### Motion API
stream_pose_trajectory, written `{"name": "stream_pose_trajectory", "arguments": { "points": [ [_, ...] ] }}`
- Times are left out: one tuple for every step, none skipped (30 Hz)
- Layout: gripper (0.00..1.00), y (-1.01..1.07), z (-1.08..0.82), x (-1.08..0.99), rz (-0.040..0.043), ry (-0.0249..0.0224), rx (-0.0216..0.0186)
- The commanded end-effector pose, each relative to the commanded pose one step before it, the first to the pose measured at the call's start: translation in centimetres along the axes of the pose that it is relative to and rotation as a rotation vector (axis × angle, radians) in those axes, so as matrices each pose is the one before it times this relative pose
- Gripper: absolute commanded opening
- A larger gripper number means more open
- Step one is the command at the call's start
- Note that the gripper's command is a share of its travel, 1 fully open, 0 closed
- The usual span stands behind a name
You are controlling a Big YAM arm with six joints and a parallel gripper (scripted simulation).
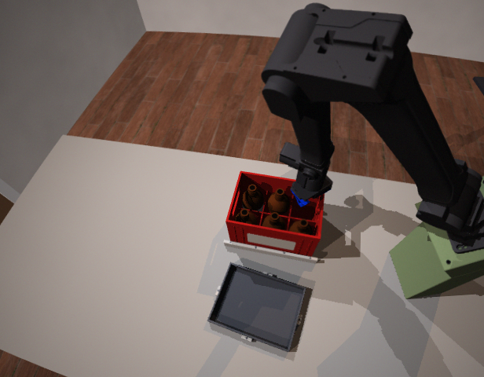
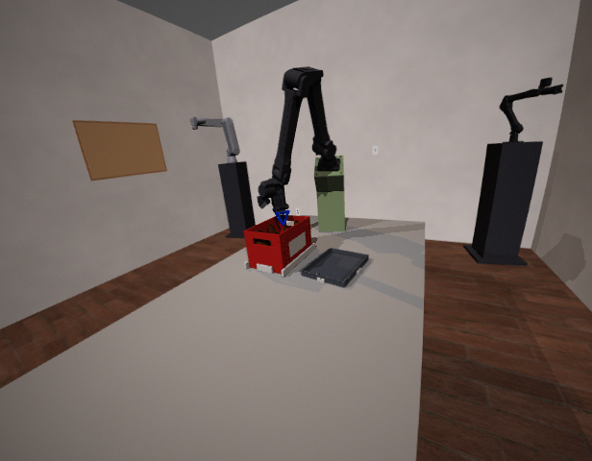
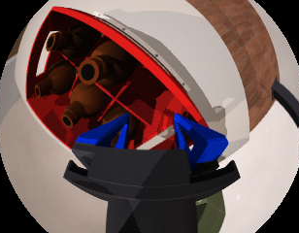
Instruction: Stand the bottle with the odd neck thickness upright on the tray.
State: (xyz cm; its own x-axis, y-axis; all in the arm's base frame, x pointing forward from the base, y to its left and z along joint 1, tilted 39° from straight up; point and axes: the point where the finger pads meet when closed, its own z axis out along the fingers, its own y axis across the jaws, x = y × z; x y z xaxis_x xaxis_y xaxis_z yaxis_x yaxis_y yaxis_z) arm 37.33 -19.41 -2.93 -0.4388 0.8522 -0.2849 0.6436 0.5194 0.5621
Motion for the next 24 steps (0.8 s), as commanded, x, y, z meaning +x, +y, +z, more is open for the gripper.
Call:
{"name": "stream_pose_trajectory", "arguments": {
  "points": [
    [0.61,0.081,0.513,-0.034,0.0091,0.00334,0.0009],
    [0.61,0.0,0.0,0.0,0.0,0.0,0.0],
    [0.61,0.0,0.0,0.0,0.0,0.0,0.0],
    [0.61,0.0,0.0,0.0,0.0,0.0,0.0],
    [0.61,0.0,0.0,0.0,0.0,0.0,0.0],
    [0.61,0.0,0.0,0.0,0.0,0.0,0.0],
    [0.61,0.0,0.0,0.0,0.0,0.0,0.0],
    [0.61,0.0,0.0,0.0,0.0,0.0,0.0],
    [0.61,0.0,0.0,0.0,0.0,0.0,0.0],
    [0.61,0.0,0.0,0.0,0.0,0.0,0.0],
    [0.61,0.0,0.0,0.0,0.0,0.0,0.0],
    [0.61,0.0,0.0,0.0,0.0,0.0,0.0],
    [0.61,0.0,0.0,0.0,0.0,0.0,0.0],
    [0.61,0.0,0.0,0.0,0.0,0.0,0.0],
    [0.61,0.0,0.0,0.0,0.0,0.0,0.0],
    [0.61,0.0,0.0,0.0,0.0,0.0,0.0],
    [0.0,0.0,0.0,0.0,0.0,0.0,0.0],
    [0.0,0.003,0.0,0.002,0.0,0.00009,-0.00016],
    [0.0,0.0,0.0,0.0,0.0,0.00002,-0.00003],
    [0.0,0.045,-0.041,-0.045,-0.00076,-0.00142,-0.00074],
    [0.0,0.104,-0.094,-0.101,-0.00174,-0.00323,-0.0017],
    [0.0,0.024,-0.022,-0.024,-0.00041,-0.00075,-0.0004],
    [0.0,0.0,0.0,0.0,0.0,-0.00001,0.0],
    [0.0,0.0,0.0,0.0,0.0,0.0,0.0]
  ]
}}
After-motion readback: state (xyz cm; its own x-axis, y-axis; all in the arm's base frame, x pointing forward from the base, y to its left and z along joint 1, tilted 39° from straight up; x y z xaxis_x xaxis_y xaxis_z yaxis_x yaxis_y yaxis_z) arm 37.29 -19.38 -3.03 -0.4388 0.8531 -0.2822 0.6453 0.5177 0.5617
